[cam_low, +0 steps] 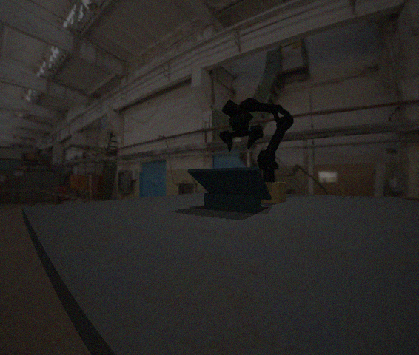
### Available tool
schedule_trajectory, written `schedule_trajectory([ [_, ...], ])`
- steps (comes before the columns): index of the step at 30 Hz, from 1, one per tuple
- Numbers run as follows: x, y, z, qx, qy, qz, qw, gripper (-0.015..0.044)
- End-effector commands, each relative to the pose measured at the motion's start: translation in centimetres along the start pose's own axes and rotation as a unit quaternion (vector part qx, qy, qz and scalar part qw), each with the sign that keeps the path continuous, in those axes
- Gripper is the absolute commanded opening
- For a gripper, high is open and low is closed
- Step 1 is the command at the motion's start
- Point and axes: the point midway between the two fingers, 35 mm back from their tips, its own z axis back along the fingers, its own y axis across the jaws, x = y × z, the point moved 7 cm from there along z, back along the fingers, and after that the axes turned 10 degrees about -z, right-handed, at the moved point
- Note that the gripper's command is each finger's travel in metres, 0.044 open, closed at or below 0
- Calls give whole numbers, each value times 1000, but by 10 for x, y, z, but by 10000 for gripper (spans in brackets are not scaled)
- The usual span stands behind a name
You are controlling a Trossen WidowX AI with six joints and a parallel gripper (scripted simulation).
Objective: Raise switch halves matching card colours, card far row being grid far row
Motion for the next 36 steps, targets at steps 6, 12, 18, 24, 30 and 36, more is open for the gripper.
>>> schedule_trajectory([
  [6, 22, 4, -47, 0, -6, 20, 1000, 242],
  [12, 38, 14, -90, -4, -27, 19, 999, 85],
  [18, 42, 15, -117, -6, -17, 19, 1000, 0],
  [24, 42, 15, -125, -6, -15, 19, 1000, 0],
  [30, 43, 15, -135, -6, -15, 19, 1000, 0],
  [36, 43, 15, -142, -6, -15, 19, 1000, 0],
])
